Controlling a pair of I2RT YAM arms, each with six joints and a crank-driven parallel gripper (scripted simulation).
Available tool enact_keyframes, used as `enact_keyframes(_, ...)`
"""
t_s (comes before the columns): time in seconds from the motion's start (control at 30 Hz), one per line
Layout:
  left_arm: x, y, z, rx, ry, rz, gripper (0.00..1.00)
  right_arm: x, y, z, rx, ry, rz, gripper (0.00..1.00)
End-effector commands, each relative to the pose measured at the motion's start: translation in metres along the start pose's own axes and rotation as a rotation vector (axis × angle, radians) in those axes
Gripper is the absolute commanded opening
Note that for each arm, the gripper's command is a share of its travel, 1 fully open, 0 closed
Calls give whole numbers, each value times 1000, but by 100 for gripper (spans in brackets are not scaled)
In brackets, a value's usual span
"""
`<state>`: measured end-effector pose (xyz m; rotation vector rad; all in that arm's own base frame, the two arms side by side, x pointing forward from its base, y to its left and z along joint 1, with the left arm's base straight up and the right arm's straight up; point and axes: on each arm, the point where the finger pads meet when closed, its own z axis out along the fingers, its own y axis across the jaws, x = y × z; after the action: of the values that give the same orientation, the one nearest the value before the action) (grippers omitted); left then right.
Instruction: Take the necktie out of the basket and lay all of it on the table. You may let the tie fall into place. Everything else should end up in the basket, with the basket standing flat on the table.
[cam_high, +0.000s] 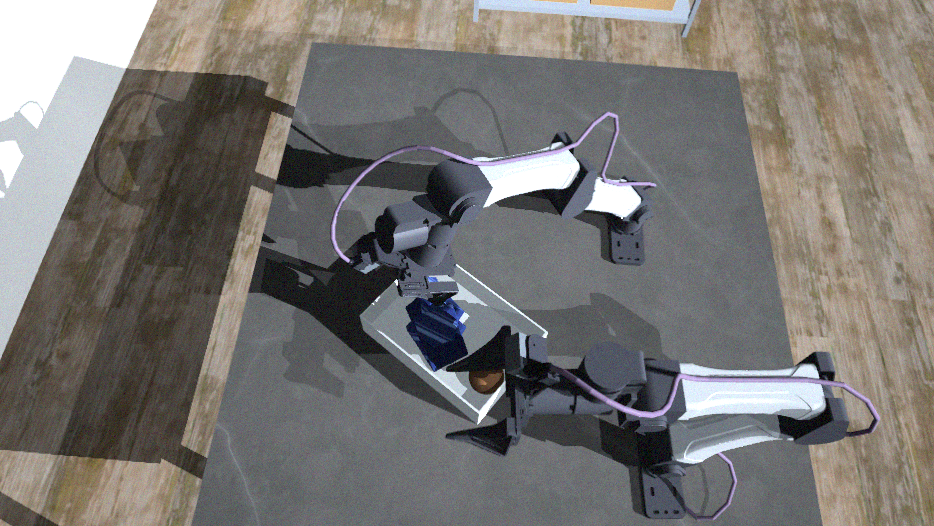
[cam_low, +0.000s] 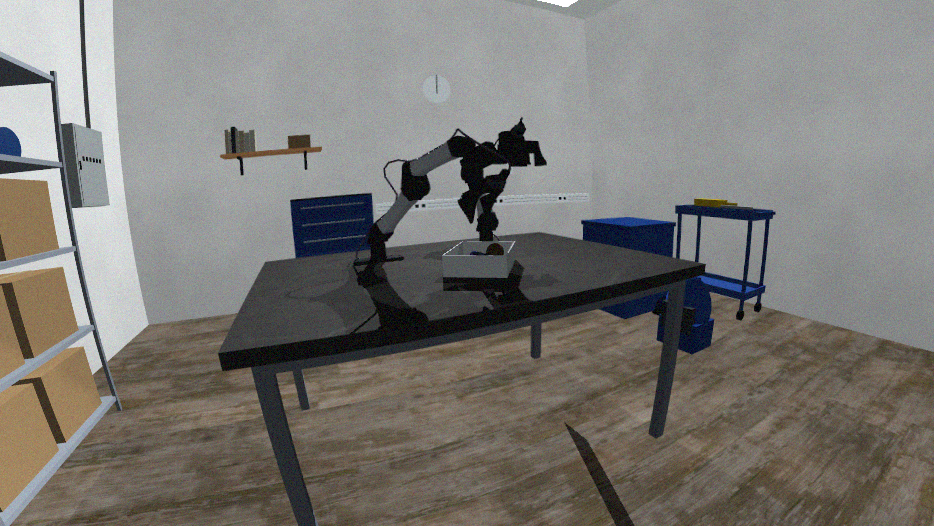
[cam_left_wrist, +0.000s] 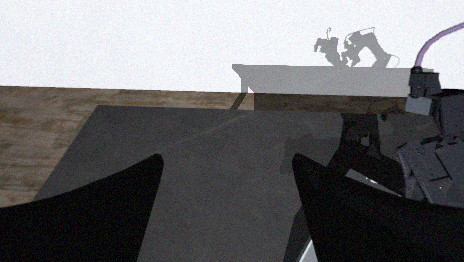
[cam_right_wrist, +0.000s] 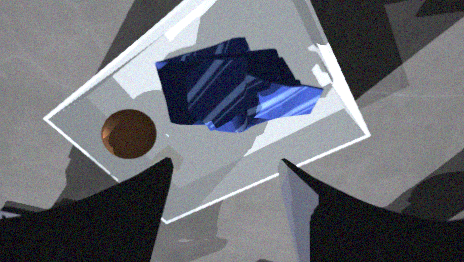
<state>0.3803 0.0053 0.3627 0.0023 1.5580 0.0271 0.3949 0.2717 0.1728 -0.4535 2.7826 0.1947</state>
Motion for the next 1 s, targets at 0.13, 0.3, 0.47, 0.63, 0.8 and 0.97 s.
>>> enact_keyframes(0.13, 0, 0, 0, 0, 0, 0, 100, 8, 3, 24, 82, 338, -13, 80)
enact_keyframes(0.3, 0, 0, 0, 0, 0, 0, 100, 16, 1, 47, 83, 342, -13, 80)
enact_keyframes(0.47, 0, 0, 0, 0, 0, 0, 100, 25, -1, 70, 83, 342, -13, 80)
enact_keyframes(0.63, 0, 0, 0, 0, 0, 0, 100, 29, -2, 82, 83, 341, -13, 80)
enact_keyframes(0.8, 0, 0, 0, 0, 0, 0, 100, 33, -3, 94, 83, 341, -13, 80)
enact_keyframes(0.97, 0, 0, 0, 0, 0, 0, 100, 34, -3, 96, 83, 341, -13, 80)
